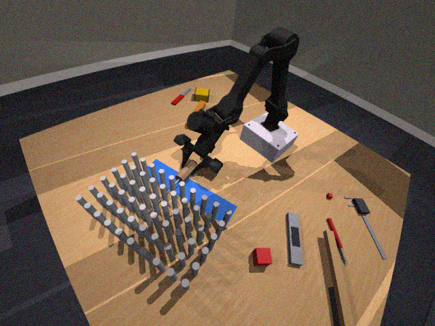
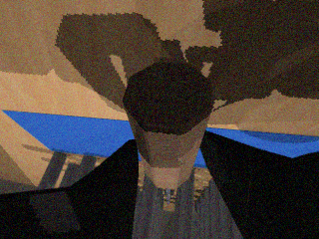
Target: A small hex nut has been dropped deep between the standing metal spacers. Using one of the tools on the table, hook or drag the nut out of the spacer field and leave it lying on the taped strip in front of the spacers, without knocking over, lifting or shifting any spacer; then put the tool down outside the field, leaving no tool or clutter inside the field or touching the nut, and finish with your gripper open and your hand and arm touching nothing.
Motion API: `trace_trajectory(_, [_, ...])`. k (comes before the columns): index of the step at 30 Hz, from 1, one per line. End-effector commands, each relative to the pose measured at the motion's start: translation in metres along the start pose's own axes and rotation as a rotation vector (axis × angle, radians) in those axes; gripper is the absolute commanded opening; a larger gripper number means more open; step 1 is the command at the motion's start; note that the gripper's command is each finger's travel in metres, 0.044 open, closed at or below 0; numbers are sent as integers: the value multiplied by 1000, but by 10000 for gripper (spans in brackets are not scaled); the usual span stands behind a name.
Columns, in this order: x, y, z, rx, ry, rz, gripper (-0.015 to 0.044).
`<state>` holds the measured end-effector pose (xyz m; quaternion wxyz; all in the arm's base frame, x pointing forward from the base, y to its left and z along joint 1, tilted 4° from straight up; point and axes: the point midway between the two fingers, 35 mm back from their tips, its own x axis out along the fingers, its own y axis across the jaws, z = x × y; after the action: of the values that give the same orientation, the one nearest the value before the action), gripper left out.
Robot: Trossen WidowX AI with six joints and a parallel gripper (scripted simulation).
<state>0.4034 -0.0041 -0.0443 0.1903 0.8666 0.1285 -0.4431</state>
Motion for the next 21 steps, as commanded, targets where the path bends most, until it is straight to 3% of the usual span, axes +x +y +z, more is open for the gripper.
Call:
trace_trajectory(1, [-3,0,2,-5,3,-1,0])
trace_trajectory(21, [-9,0,13,-4,1,-3,0])
